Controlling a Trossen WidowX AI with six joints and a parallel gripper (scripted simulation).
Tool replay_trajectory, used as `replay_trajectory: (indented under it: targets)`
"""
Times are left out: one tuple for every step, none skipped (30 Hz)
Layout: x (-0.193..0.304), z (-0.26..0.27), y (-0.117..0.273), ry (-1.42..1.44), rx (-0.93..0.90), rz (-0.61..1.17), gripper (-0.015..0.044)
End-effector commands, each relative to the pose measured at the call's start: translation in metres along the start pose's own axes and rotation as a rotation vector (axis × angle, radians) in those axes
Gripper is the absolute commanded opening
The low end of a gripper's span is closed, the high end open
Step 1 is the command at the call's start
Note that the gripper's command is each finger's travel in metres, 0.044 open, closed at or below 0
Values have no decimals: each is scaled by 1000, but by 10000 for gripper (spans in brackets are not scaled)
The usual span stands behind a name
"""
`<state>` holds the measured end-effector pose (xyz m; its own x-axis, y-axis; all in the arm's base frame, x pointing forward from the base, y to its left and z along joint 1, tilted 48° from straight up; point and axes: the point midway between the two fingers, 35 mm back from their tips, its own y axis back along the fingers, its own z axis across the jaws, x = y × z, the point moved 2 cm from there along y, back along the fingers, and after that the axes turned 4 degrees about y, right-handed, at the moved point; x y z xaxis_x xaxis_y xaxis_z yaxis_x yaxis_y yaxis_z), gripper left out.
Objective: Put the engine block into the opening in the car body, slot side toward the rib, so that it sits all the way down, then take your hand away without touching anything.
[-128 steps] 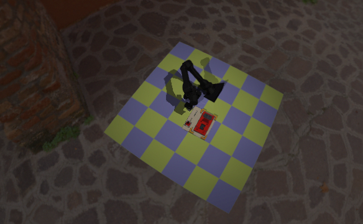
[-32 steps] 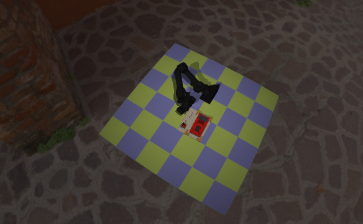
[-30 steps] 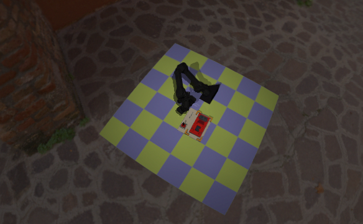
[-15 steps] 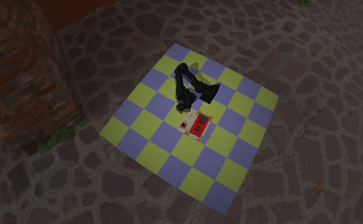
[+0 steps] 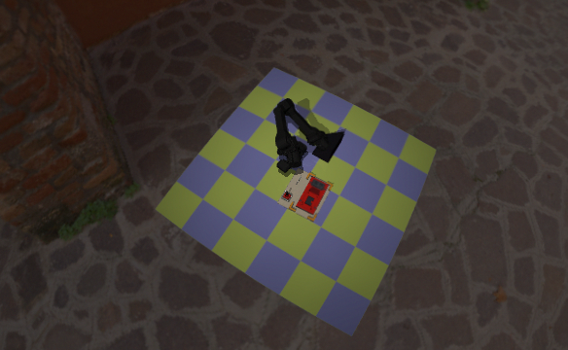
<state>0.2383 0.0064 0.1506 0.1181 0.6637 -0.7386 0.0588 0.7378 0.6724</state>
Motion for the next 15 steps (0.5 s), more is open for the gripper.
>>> replay_trajectory:
  targets:
    - [1,0,-2,131,2,2,0]
    - [1,0,-3,165,2,2,0]
    - [1,0,-3,200,2,2,0]
    - [1,0,-3,234,2,2,0]
    - [1,0,-3,269,2,2,0]
    - [1,0,-4,303,2,2,0]
    - [1,0,-4,338,2,2,0]
    - [1,0,-4,372,2,2,0]
    - [1,0,-4,407,2,2,0]
    - [1,0,-4,441,2,2,0]
    - [1,0,-5,476,2,2,0]
    - [1,0,-5,510,1,2,0]
    - [1,0,-5,545,1,2,0]
    - [1,0,-5,580,1,2,0]
    - [1,0,-5,614,1,2,0]
